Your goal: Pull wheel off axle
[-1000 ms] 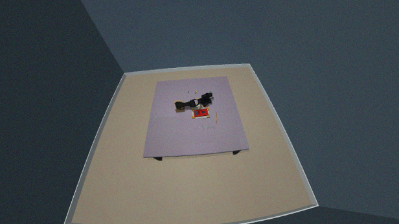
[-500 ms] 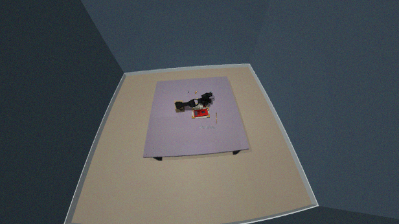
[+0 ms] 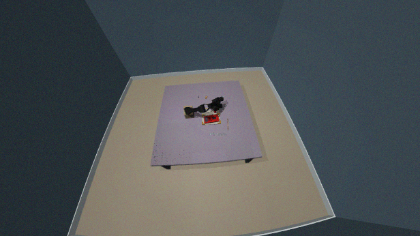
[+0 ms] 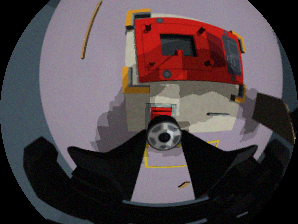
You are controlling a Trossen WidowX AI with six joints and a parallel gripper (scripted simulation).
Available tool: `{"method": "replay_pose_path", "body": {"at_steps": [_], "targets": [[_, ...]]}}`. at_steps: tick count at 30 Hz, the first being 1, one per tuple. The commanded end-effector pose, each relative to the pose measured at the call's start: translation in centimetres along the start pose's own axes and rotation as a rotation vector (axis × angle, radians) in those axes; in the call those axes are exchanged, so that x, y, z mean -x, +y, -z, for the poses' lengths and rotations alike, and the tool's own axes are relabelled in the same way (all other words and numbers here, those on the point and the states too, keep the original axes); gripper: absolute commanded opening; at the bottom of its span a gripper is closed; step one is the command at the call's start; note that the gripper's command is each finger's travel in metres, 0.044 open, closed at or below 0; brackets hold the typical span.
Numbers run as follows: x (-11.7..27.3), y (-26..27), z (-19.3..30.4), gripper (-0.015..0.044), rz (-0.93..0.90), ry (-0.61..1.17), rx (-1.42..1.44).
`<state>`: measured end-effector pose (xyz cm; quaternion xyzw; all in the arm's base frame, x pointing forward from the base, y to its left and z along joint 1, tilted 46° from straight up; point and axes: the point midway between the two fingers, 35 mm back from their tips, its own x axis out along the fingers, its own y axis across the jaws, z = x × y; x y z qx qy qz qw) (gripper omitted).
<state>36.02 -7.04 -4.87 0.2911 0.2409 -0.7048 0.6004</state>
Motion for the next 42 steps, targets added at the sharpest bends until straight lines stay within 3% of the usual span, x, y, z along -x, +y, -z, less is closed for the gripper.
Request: {"method": "replay_pose_path", "body": {"at_steps": [1, 42], "targets": [[0.5, 0.0, 0.1, 0.0, -0.006, 0.002, 0.003], [1.8, 0.0, 0.1, 0.0, -0.011, 0.0, 0.005]]}}
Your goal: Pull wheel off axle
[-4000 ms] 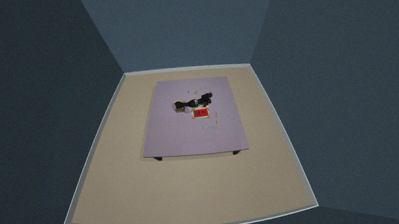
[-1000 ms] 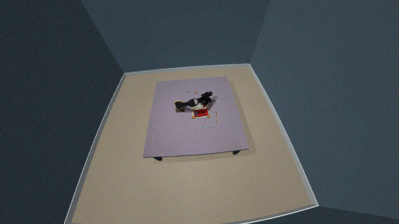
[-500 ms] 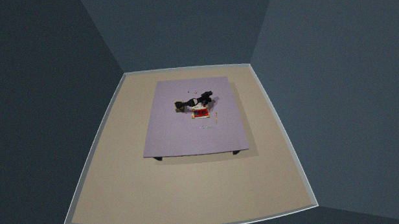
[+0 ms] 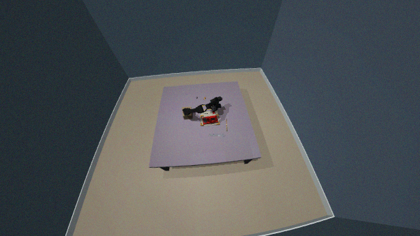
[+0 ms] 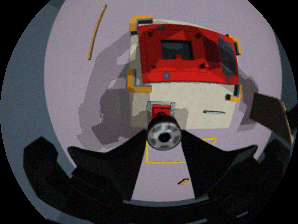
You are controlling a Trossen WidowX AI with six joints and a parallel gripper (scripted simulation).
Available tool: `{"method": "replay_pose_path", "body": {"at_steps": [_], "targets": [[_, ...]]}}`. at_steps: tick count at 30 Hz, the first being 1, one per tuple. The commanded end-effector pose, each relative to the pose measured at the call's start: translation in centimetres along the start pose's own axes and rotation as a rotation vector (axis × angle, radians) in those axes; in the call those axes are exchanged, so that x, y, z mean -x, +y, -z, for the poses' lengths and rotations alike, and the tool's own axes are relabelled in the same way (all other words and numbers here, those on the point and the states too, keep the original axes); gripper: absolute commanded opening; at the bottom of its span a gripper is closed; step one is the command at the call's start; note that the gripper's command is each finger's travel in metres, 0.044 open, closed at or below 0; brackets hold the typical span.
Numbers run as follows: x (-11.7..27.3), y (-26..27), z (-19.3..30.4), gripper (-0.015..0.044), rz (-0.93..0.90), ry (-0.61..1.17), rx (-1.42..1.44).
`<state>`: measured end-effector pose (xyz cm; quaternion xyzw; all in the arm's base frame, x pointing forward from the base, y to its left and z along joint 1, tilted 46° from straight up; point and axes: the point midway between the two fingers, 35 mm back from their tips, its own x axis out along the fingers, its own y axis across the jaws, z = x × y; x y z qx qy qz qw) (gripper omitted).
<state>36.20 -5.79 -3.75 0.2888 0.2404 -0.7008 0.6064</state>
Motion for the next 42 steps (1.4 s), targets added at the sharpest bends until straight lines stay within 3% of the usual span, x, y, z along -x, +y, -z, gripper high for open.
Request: {"method": "replay_pose_path", "body": {"at_steps": [1, 12, 30, 42], "targets": [[0.2, 0.0, 0.1, 0.0, 0.001, 0.005, -0.002], [3.9, -0.3, -0.1, 0.0, 0.0, 0.006, -0.002], [4.0, -6.0, 10.3, 0.0, 0.001, 0.012, 0.0], [1.9, -6.3, 10.7, 0.0, 0.001, 0.011, -0.001]]}}
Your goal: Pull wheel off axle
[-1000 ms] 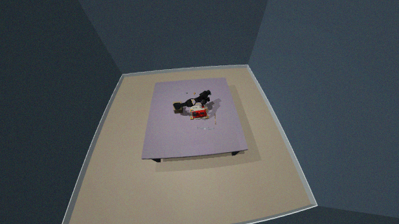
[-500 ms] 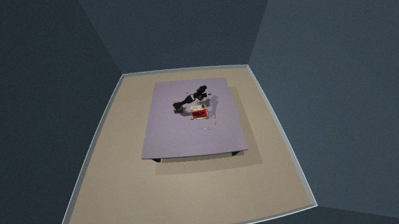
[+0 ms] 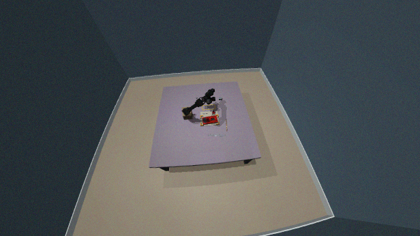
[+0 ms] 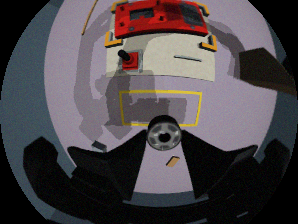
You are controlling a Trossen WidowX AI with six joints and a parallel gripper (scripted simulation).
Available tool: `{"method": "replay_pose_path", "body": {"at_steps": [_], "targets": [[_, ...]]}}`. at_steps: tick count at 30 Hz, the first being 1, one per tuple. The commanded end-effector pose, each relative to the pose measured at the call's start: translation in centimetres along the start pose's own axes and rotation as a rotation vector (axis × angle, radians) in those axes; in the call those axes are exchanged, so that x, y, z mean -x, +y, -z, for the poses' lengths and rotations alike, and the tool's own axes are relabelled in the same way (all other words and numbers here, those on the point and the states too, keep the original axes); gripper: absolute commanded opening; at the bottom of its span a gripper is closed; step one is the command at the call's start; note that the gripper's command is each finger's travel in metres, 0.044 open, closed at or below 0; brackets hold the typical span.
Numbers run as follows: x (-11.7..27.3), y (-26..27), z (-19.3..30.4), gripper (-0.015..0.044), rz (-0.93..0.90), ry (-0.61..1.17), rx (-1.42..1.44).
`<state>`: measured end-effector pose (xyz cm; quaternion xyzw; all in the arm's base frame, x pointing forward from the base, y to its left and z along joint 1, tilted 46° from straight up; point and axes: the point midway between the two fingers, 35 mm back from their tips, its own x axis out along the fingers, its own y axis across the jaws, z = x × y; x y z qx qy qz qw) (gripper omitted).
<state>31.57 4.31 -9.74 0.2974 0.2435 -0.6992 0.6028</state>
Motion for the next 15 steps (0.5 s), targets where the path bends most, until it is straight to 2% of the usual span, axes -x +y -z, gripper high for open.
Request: {"method": "replay_pose_path", "body": {"at_steps": [1, 15], "targets": [[-0.9, -0.1, 0.0, 0.0, 0.0, -0.007, 0.006], [-9.0, -0.1, -0.2, 0.0, 0.0, -0.011, 0.006]]}}
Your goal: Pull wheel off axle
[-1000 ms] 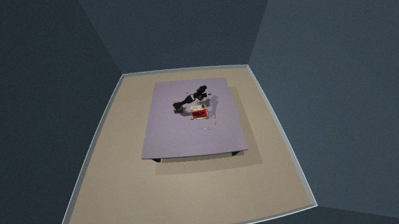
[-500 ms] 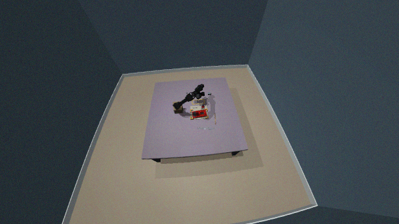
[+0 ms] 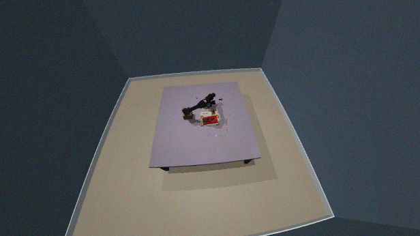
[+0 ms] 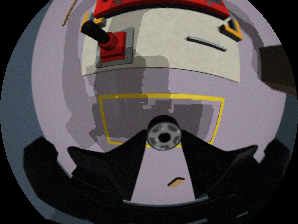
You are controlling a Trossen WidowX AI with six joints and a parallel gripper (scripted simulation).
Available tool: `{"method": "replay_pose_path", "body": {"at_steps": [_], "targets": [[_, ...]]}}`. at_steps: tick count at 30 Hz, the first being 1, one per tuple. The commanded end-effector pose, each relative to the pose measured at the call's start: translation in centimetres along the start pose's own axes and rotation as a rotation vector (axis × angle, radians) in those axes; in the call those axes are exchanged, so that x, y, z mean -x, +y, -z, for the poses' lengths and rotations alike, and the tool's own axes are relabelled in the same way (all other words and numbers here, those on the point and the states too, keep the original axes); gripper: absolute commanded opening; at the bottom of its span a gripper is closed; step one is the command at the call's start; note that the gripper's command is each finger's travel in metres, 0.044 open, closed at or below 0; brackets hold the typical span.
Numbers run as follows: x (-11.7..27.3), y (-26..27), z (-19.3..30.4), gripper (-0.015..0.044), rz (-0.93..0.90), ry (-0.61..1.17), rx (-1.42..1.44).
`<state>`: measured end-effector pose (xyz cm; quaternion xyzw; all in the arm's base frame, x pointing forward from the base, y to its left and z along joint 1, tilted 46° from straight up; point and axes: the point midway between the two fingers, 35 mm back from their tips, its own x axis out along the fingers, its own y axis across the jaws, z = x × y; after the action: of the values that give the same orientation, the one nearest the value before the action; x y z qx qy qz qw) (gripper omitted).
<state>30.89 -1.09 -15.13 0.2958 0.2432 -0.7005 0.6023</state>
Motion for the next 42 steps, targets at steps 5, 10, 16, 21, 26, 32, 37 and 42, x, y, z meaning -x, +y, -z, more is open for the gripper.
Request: {"method": "replay_pose_path", "body": {"at_steps": [5, 10, 16, 21, 26, 32, 37, 42], "targets": [[-1.1, -0.3, -0.1, 0.0053, 0.008, -0.004, 0.003], [-1.1, -0.3, -0.1, 0.0184, 0.008, -0.004, 0.003], [0.3, -0.2, -0.1, 0.03, 0.005, -0.004, 0.004], [4.7, -0.3, 0.0, 0.03, -0.002, -0.005, 0.005], [5.0, -0.9, -0.2, 0.0353, -0.012, -0.006, 0.011], [9.2, -7.7, -3.1, 0.044, -0.001, -0.004, 0.01], [9.6, -8.5, -3.5, 0.044, 0.001, -0.005, 0.009], [9.6, -8.5, -3.5, 0.044, 0.001, -0.005, 0.009]]}}
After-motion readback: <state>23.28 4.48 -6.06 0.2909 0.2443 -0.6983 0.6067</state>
